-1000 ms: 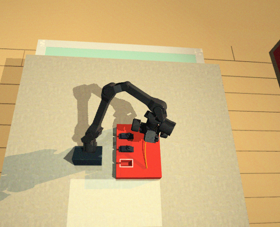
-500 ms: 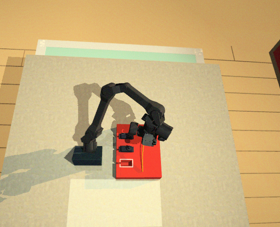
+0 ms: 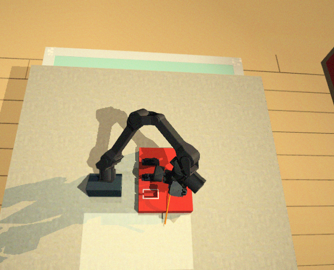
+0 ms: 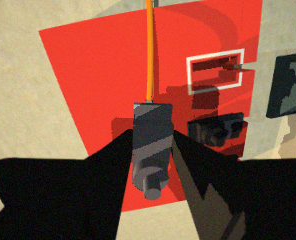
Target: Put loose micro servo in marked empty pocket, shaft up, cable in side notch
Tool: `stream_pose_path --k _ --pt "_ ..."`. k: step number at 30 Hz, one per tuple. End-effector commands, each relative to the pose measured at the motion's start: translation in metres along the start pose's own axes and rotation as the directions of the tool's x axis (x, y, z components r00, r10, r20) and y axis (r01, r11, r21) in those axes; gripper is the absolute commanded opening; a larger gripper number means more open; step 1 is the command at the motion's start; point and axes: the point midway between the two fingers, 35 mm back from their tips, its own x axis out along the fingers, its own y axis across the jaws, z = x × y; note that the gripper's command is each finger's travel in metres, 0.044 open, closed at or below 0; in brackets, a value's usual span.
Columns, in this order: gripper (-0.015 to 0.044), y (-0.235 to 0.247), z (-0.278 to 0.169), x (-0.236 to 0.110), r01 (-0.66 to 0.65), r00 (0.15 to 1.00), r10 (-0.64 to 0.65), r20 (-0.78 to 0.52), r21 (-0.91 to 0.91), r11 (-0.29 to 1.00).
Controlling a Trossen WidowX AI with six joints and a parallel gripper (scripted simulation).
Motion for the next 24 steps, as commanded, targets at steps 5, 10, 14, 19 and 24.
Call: stream_pose_path --k 5,10,14,19,24 --pt "0.0 0.0077 0.0265 -0.0063 -0.019 1.0 0.019 0.012 -0.009 1.0" --pt "0.0 0.0077 0.0265 -0.0063 -0.019 1.0 0.019 0.012 -0.003 1.0" --pt "0.0 0.0077 0.0265 -0.0063 -0.02 1.0 0.019 0.012 0.076 0.997" --pt "0.0 0.0077 0.0265 -0.0063 -0.022 1.0 0.019 0.012 0.241 0.97" --pt "0.0 0.0077 0.0265 -0.0063 -0.022 1.0 0.019 0.012 0.402 0.915"
